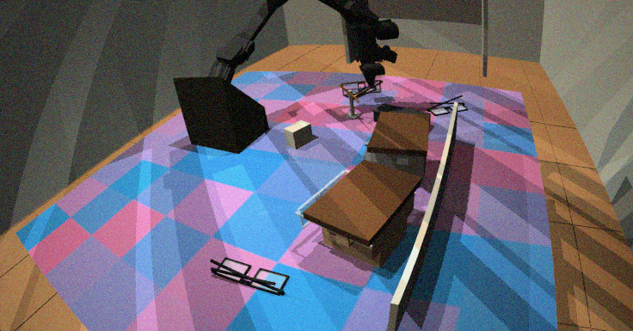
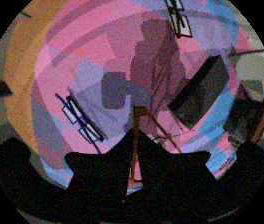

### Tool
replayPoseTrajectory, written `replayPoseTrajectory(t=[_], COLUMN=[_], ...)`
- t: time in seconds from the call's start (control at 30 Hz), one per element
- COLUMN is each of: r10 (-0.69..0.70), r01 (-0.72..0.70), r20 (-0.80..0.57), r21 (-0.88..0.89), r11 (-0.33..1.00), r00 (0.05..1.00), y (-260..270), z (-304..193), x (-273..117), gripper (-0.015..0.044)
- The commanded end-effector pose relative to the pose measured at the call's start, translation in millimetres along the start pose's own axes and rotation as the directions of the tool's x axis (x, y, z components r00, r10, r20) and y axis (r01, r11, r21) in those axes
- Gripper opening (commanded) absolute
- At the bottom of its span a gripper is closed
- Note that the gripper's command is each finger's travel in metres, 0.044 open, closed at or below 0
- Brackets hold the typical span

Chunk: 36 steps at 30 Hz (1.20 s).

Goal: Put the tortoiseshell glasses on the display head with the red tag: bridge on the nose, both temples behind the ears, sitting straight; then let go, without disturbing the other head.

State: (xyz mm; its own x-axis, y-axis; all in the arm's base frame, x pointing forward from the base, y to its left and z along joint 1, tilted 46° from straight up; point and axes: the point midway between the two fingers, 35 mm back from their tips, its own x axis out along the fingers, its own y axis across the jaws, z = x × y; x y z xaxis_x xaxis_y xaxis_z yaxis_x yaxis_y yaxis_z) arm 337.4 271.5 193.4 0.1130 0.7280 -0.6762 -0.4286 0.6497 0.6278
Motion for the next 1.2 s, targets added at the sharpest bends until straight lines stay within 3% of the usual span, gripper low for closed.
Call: replayPoseTrajectory(t=[0.0,1.17], r10=[-0.004,-0.004], r01=[0.004,0.004], r20=[-0.004,-0.003], r21=[0.007,0.007], r11=[1.0,1.0], r00=[1.0,1.0], y=[-1,3], z=[2,15], x=[2,2], gripper=[0.0,0.0])
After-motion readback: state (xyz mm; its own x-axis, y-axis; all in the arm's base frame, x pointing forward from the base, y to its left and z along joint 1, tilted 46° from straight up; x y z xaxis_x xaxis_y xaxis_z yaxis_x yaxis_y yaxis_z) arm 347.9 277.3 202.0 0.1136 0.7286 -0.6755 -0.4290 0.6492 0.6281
